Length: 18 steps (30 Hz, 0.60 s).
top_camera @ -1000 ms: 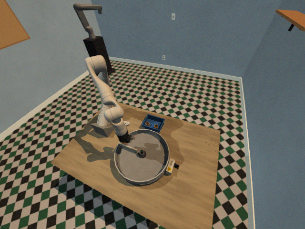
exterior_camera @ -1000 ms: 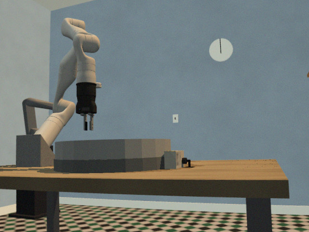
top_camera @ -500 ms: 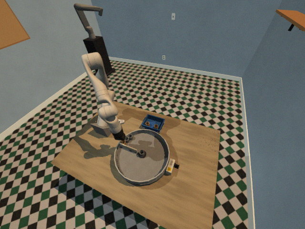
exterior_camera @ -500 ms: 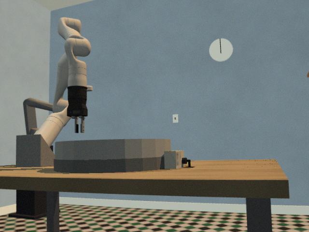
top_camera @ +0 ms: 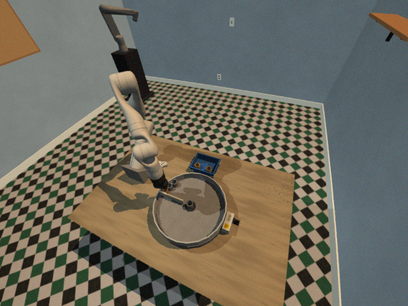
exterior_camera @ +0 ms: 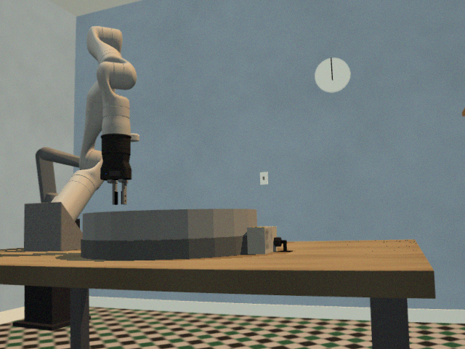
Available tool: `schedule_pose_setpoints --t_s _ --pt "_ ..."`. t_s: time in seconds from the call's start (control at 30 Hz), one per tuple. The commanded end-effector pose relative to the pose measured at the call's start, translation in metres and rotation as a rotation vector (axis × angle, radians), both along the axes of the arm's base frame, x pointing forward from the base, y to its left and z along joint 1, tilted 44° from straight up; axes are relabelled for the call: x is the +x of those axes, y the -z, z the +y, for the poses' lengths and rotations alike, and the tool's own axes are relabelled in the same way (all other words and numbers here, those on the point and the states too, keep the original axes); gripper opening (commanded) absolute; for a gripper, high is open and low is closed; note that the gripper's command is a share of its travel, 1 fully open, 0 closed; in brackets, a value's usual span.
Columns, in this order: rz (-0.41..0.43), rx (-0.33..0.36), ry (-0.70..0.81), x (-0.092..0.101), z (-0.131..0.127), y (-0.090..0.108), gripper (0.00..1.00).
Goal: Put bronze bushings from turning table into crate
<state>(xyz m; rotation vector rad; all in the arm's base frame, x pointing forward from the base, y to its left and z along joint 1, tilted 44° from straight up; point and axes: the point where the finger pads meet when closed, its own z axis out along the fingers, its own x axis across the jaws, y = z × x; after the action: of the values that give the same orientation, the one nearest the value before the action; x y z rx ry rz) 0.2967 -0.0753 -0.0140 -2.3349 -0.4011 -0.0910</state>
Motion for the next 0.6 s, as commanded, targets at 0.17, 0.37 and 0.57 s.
schedule_pose_setpoints --t_s 0.17,0.37,0.57 --pt "0.000 0.000 0.000 0.000 0.000 0.000 0.45" --pt "-0.001 -0.001 0.001 -0.001 0.010 0.010 0.45" --pt "-0.001 -0.001 0.001 -0.001 0.010 0.010 0.45"
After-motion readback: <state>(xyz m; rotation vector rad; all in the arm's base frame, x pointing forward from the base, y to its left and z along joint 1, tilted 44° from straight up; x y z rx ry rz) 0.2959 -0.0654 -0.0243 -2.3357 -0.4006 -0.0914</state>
